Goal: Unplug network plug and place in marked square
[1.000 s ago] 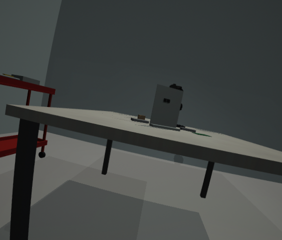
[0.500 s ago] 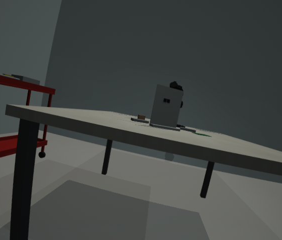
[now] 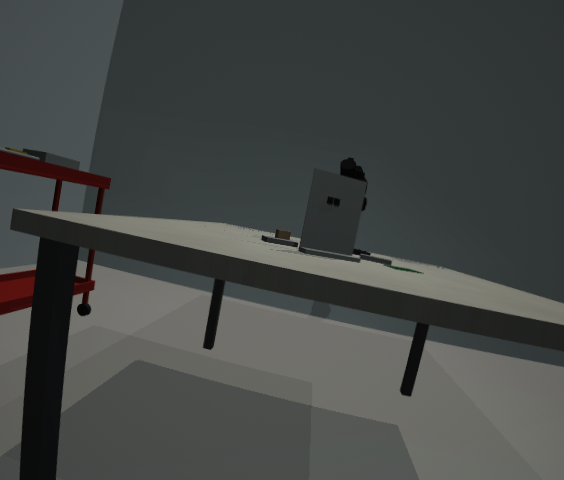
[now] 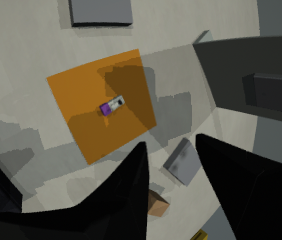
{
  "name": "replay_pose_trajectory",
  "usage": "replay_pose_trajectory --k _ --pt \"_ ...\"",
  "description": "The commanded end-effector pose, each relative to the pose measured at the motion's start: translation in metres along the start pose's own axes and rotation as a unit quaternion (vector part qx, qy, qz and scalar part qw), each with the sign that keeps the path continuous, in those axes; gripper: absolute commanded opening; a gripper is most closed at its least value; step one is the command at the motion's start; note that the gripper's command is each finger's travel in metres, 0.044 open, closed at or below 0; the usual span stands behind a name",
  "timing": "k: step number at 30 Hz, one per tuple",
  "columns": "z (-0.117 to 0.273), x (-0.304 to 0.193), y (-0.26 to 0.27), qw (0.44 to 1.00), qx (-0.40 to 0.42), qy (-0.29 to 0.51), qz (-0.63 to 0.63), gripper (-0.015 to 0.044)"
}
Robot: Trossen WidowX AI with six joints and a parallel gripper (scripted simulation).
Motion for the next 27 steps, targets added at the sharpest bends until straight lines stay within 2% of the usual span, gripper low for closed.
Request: replay_pose_trajectory --k 1,27 --pt "0.000 0.000 0.000 1.000 0.000 0.000 0.000 0.0156" --pt "0.059 0.001 -0.043 1.000 -0.002 -0.002 0.002 0.0156"
Point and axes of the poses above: the point midway between the two fingers, 35 mm back from their tips, its own z axis back along the fingers, its own y axis across the jaws, x = y × z, the point moved 8 cm from there along z, back along the fingers, and after that the axes turned 2 degrees about -z, right-handed, at the moved point
